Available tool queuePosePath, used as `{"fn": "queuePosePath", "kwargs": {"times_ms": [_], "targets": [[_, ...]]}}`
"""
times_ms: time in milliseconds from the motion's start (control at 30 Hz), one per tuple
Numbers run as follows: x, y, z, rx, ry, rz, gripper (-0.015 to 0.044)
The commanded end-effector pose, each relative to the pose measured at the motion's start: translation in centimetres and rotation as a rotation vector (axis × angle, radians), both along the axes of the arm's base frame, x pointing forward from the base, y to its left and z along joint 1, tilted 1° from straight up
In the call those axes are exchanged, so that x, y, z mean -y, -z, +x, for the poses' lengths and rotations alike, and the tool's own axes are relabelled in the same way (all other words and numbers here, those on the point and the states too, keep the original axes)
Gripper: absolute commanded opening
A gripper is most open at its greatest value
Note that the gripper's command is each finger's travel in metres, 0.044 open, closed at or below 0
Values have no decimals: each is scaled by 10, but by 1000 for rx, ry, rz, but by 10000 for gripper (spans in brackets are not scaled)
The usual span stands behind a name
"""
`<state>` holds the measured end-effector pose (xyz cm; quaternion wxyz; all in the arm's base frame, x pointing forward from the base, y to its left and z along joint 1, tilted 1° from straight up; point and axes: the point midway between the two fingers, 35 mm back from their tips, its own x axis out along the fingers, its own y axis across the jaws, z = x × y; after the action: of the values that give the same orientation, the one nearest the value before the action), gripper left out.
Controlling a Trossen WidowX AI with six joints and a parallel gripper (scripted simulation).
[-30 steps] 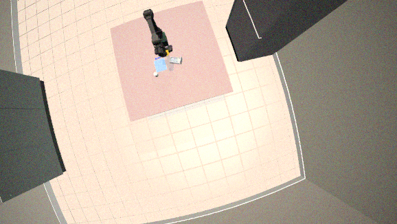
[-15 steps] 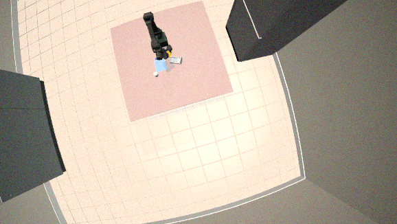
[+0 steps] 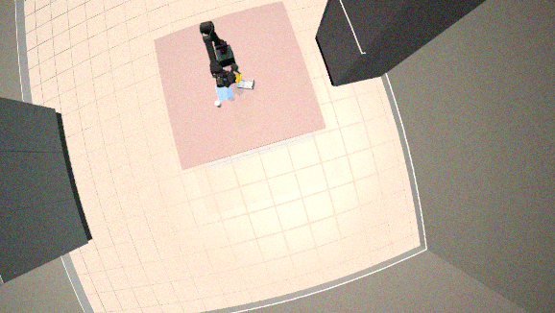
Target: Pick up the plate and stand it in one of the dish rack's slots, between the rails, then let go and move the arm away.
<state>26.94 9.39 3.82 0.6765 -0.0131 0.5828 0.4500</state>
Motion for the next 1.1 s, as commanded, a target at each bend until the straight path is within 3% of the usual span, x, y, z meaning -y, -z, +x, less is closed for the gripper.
{"fn": "queuePosePath", "kwargs": {"times_ms": [0,1067], "targets": [[0,10,-2,49,-65,75,0],[5,28,1,787,-344,543,0]]}}
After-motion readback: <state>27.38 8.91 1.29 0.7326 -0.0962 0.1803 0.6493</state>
